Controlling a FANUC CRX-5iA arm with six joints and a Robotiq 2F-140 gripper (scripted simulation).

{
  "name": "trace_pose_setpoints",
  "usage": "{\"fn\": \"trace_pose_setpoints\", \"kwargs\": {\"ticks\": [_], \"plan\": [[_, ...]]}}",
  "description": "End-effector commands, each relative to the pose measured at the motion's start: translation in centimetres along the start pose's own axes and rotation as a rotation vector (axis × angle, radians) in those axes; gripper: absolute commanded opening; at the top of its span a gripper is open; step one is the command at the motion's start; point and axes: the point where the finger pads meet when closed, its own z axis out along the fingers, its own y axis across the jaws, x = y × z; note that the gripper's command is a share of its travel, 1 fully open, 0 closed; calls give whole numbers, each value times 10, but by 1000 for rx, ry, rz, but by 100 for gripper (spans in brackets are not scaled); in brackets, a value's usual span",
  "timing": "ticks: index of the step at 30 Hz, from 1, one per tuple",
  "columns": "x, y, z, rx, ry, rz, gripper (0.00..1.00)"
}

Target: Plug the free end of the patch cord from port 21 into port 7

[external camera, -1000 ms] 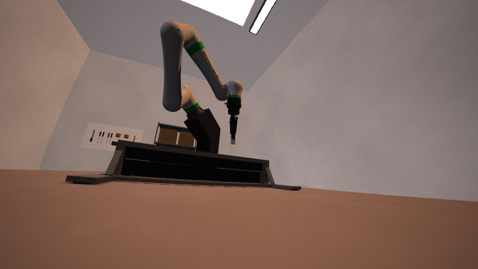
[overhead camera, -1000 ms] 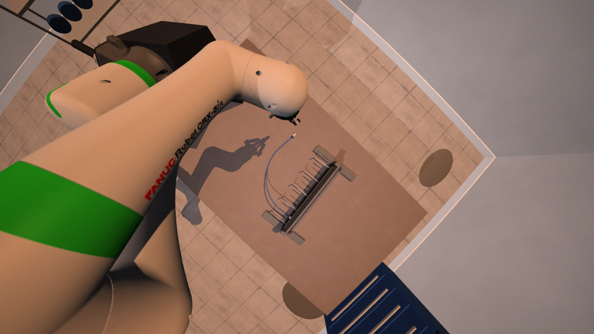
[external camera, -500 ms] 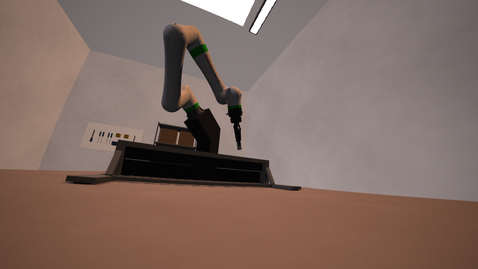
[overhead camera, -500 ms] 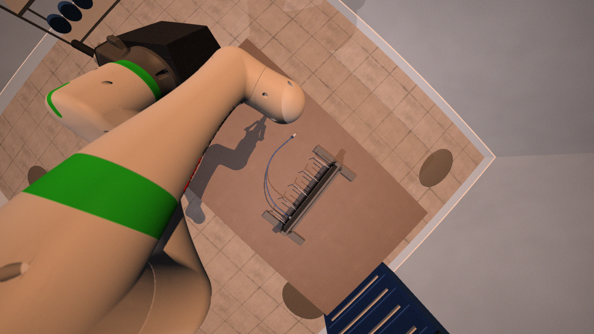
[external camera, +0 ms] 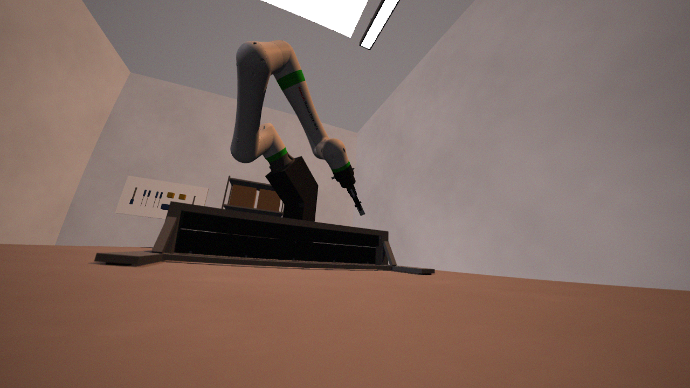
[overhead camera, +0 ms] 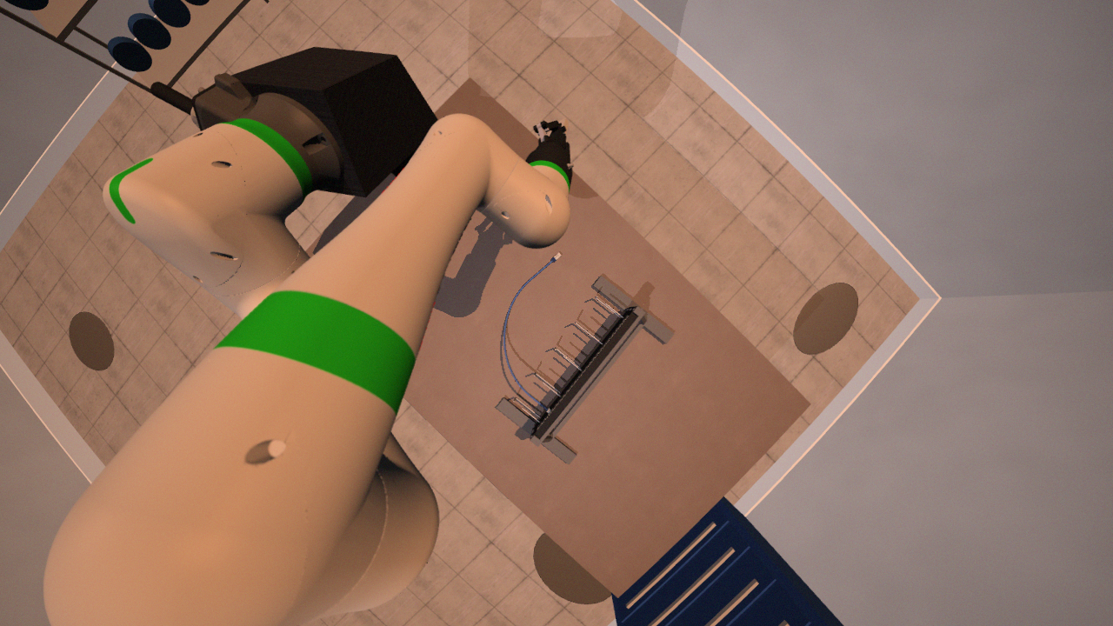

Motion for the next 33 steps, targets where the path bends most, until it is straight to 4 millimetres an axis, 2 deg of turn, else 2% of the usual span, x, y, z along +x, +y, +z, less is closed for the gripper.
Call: {"fn": "trace_pose_setpoints", "kwargs": {"ticks": [1,3,4,12,18,20,21,27,33], "plan": [[29,0,16,13,159,51,0],[29,0,16,13,159,51,0],[45,6,18,11,234,82,0],[75,32,16,-29,406,152,0],[92,62,8,-94,536,206,0],[92,62,8,-94,536,206,0],[98,81,1,-140,600,233,0],[100,124,-18,-256,719,283,0],[89,170,-45,-411,824,327,0]]}}
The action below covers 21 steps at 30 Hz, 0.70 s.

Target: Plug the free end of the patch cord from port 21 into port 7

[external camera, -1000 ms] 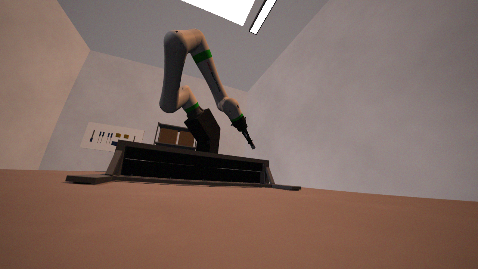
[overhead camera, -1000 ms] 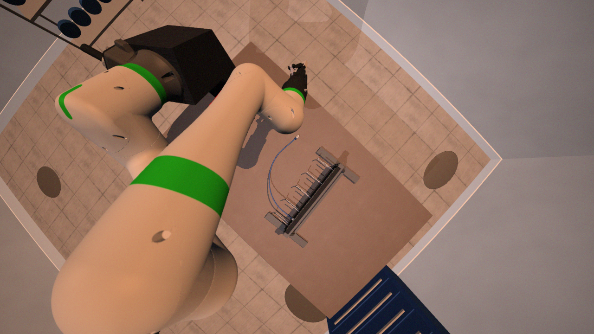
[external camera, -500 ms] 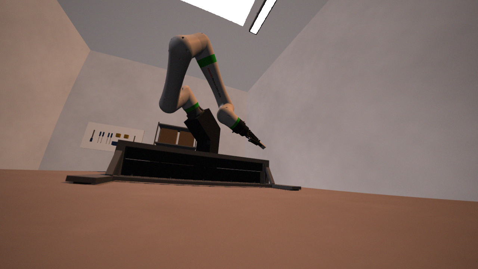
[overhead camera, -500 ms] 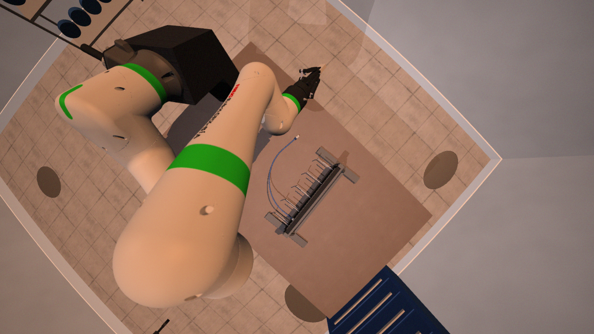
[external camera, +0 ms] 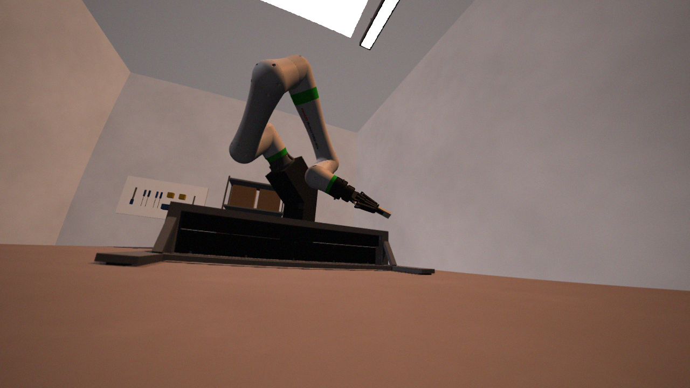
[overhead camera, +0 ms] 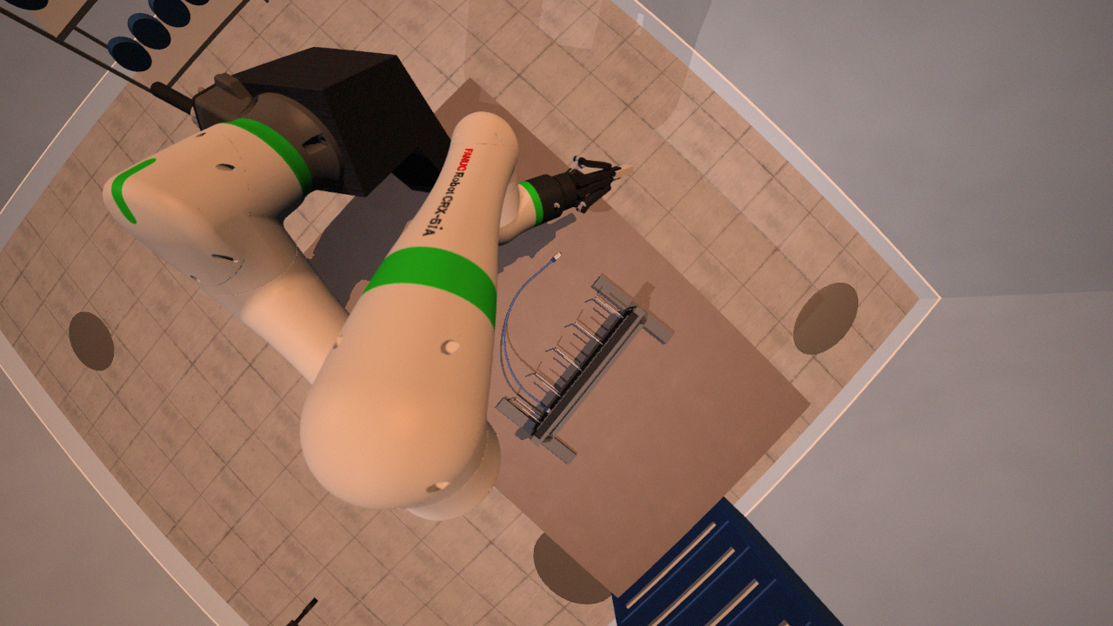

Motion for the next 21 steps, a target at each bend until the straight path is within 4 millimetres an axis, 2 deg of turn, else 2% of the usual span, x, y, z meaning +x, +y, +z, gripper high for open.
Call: {"fn": "trace_pose_setpoints", "kwargs": {"ticks": [1,2,4,5,10,17,19,21], "plan": [[15,39,-5,-121,112,6,0],[17,47,-8,-146,129,4,0],[17,47,-8,-146,129,4,0],[22,71,-18,-218,176,-2,0],[28,107,-38,-338,241,-21,0],[33,157,-79,-524,320,-65,0],[34,169,-93,-579,338,-82,0],[34,169,-93,-579,338,-82,0]]}}
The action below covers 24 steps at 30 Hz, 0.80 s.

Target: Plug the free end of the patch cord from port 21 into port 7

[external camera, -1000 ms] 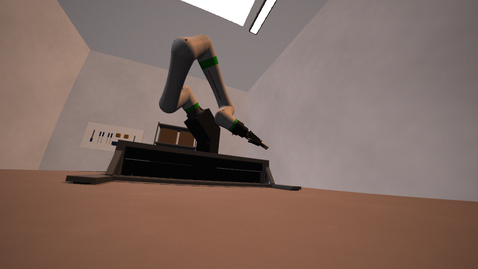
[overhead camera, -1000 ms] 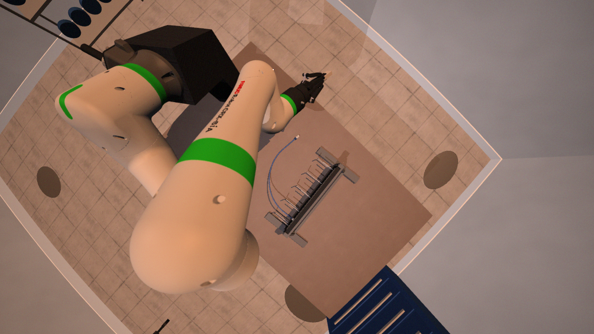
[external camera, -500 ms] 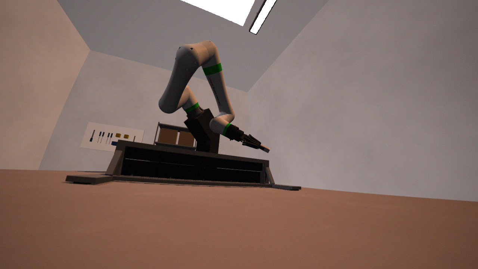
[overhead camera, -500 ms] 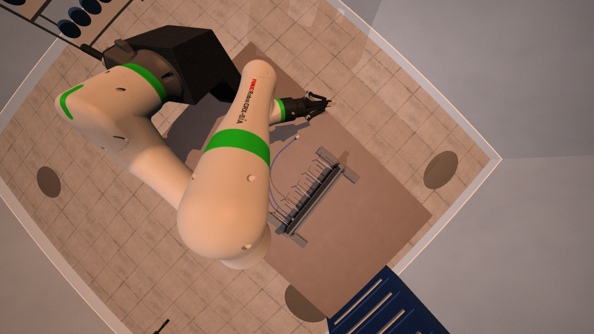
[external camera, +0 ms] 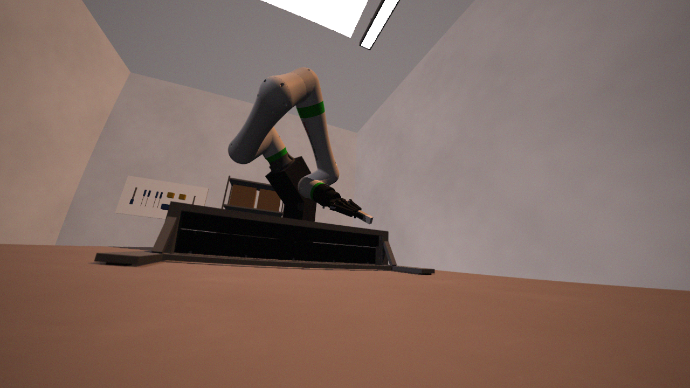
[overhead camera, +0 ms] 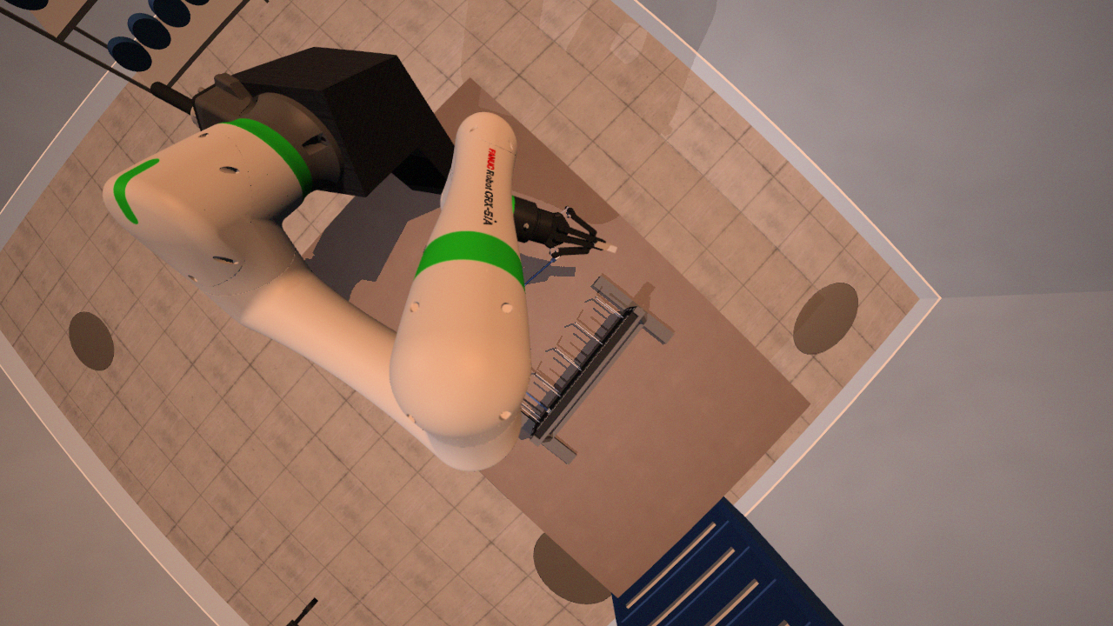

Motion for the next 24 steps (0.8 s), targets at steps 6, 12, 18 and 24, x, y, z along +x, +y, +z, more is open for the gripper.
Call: {"fn": "trace_pose_setpoints", "kwargs": {"ticks": [6,12,18,24], "plan": [[13,77,-29,-241,95,-98,0],[22,120,-61,-393,139,-184,0],[25,130,-70,-433,148,-208,0],[26,132,-68,-435,149,-210,0]]}}
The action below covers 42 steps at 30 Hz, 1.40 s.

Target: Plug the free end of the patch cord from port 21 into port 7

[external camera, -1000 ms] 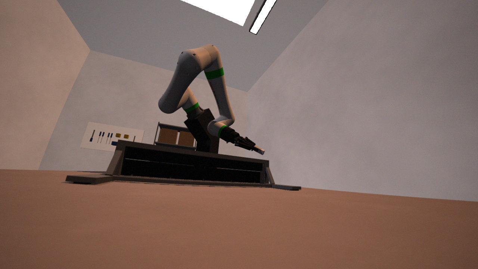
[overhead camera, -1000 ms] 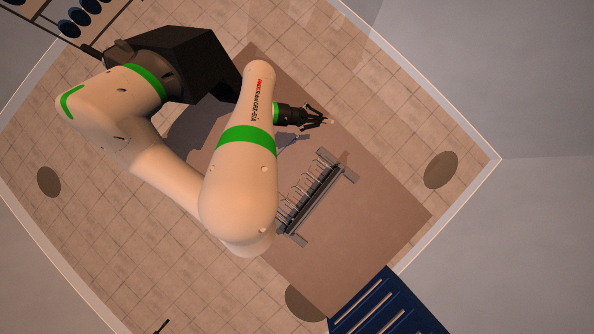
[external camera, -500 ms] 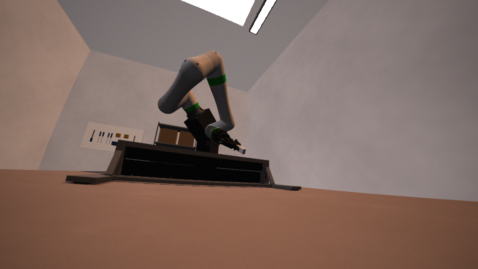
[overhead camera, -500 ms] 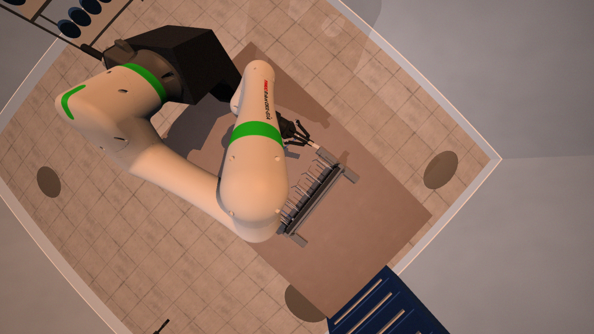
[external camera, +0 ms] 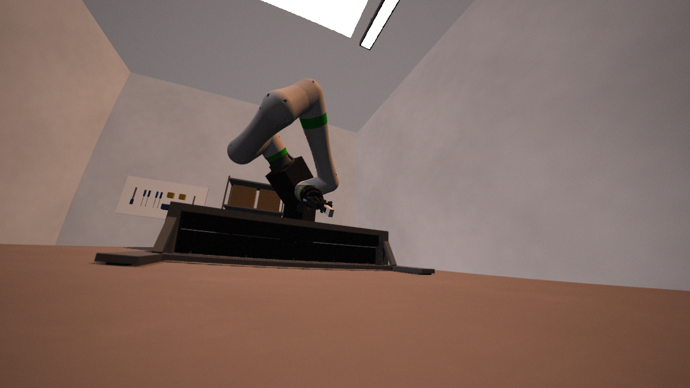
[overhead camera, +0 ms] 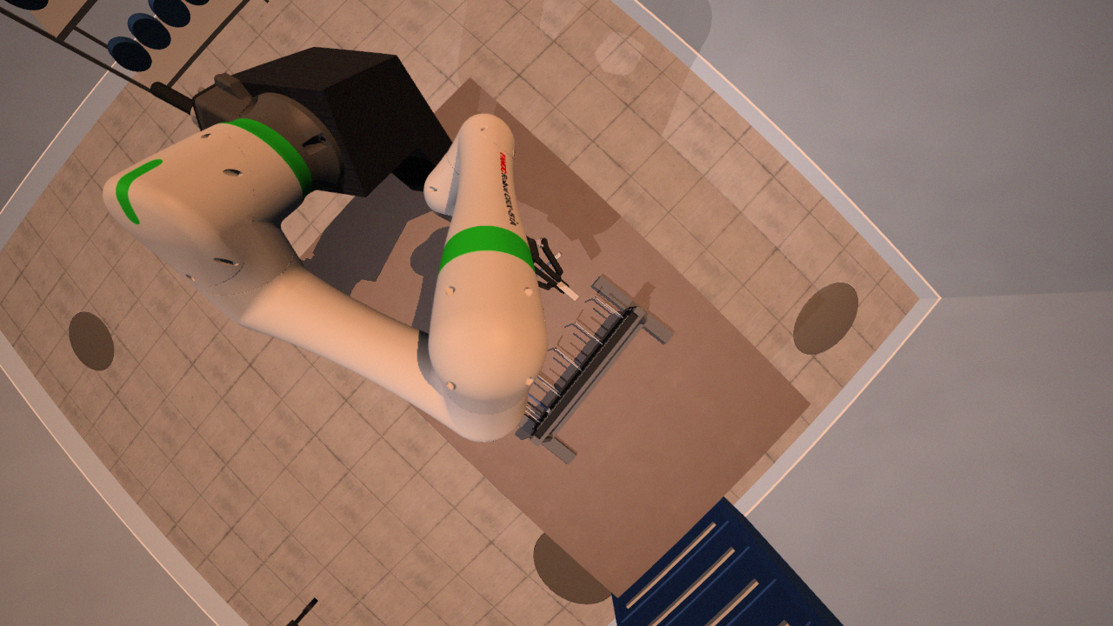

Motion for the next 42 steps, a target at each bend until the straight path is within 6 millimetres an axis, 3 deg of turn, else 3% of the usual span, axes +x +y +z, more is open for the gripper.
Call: {"fn": "trace_pose_setpoints", "kwargs": {"ticks": [1,8,10,17,22,42], "plan": [[0,0,4,-1,0,-1,0],[0,0,41,-1,0,-1,0],[0,0,41,-1,0,-1,0],[0,0,103,-1,0,-1,0],[0,0,132,-1,0,-1,0],[0,0,139,-1,0,-1,0]]}}
